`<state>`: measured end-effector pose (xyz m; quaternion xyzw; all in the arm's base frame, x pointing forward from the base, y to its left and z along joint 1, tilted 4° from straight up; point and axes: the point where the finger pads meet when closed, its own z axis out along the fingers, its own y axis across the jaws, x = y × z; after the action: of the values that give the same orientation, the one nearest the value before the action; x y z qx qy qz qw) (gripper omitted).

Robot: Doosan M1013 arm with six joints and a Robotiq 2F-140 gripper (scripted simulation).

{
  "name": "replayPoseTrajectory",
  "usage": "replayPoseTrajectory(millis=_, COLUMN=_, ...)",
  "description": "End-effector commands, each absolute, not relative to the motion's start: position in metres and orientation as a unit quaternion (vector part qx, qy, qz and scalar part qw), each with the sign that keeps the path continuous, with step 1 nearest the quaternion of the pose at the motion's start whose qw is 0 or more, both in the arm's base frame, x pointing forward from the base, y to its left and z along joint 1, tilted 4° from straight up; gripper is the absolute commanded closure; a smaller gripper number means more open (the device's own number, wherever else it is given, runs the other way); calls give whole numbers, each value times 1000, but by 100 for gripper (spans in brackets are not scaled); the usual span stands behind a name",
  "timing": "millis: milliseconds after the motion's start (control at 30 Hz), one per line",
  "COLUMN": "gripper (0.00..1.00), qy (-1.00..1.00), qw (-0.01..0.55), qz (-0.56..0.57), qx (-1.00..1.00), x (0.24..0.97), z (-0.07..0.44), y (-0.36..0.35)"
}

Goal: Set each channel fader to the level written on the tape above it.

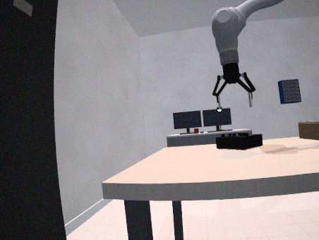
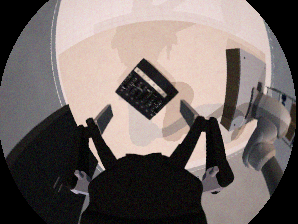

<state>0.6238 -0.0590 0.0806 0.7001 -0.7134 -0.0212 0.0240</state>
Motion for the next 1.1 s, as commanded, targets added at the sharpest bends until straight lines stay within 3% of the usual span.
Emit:
replayPoseTrajectory(millis=0, gripper=0, qy=-689, qw=17, qz=-31, qx=724, x=622, z=83, y=-61)
replayPoseTrajectory(millis=533, gripper=0, qy=-657, qw=16, qz=-31, qx=753, x=622, z=81, y=-62)
replayPoseTrajectory(millis=1067, gripper=0, qy=-257, qw=7, qz=-32, qx=966, x=630, z=48, y=-82)
